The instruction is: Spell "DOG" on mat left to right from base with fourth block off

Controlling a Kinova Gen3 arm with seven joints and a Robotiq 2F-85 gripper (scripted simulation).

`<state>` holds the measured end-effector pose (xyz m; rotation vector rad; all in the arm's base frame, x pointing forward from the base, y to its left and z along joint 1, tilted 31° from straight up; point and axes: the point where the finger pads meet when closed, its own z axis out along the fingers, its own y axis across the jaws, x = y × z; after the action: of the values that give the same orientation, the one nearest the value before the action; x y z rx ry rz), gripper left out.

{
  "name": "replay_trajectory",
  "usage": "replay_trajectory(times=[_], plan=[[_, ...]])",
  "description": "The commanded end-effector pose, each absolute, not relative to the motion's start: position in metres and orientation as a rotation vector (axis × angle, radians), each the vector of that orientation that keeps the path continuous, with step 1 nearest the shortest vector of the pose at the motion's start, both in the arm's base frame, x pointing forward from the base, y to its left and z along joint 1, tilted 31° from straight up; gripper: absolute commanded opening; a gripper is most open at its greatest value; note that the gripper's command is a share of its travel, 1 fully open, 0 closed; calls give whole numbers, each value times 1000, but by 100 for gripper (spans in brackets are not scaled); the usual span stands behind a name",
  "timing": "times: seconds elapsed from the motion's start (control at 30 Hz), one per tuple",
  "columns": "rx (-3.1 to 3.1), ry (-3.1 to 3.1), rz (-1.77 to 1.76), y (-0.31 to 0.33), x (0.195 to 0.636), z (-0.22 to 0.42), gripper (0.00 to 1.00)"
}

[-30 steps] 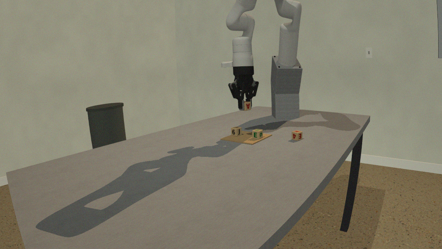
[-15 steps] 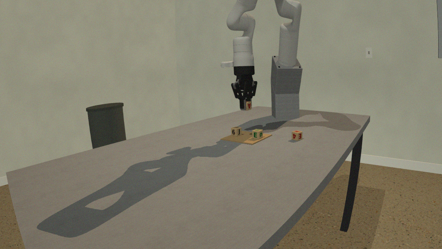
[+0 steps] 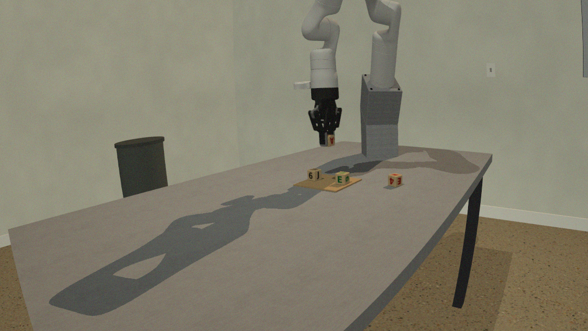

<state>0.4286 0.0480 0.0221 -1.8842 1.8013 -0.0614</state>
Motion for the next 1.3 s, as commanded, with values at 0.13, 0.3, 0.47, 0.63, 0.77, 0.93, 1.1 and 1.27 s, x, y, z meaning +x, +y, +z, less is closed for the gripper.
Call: replay_trajectory(times=[0.13,0.3,0.47,0.63,0.77,0.93,1.1,1.27], plan=[[-1887,1789,-62,50,429,23,26],[-1887,1789,-62,50,429,23,26],[-1886,1790,-63,50,429,23,26],[-1881,1791,-67,50,431,22,26],[-1878,1787,-76,51,437,17,26],[-1878,1787,-77,57,443,3,26],[-1874,1792,-75,65,452,-17,26],[-1874,1792,-75,70,458,-31,26]])
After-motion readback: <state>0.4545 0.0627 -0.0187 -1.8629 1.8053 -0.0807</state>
